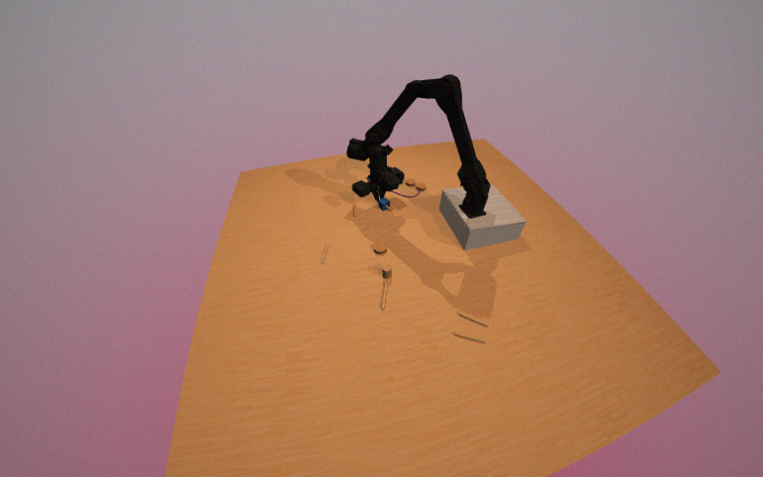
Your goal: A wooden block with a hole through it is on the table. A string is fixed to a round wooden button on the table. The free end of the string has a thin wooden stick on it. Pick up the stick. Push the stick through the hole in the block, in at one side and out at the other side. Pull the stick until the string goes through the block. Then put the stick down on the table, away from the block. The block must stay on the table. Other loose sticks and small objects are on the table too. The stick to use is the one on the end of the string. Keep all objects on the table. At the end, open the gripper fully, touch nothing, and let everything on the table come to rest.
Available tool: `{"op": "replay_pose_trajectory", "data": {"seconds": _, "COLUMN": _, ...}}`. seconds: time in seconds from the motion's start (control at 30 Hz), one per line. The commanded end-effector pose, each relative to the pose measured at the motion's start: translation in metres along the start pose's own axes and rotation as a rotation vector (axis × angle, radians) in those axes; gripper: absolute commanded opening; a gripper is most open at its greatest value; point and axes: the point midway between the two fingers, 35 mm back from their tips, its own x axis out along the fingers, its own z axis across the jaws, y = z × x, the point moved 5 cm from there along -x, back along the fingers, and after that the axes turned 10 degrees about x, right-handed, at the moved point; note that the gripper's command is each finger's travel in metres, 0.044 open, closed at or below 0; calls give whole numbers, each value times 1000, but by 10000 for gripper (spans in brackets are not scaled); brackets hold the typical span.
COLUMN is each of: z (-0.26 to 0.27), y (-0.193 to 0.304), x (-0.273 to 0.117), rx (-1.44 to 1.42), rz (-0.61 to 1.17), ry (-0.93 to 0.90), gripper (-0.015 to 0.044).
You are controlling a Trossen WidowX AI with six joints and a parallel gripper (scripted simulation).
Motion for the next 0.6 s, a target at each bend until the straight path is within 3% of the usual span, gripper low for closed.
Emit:
{"op": "replay_pose_trajectory", "data": {"seconds": 0.0, "z": 0, "y": 0, "x": 0, "rx": 0, "rz": 0, "ry": 0, "gripper": 125}}
{"op": "replay_pose_trajectory", "data": {"seconds": 0.13, "z": -1, "y": 1, "x": -10, "rx": 0, "rz": 0, "ry": 0, "gripper": 125}}
{"op": "replay_pose_trajectory", "data": {"seconds": 0.3, "z": 0, "y": 1, "x": -78, "rx": 0, "rz": 0, "ry": 0, "gripper": 125}}
{"op": "replay_pose_trajectory", "data": {"seconds": 0.57, "z": -1, "y": 2, "x": -76, "rx": 12, "rz": 9, "ry": 7, "gripper": 125}}
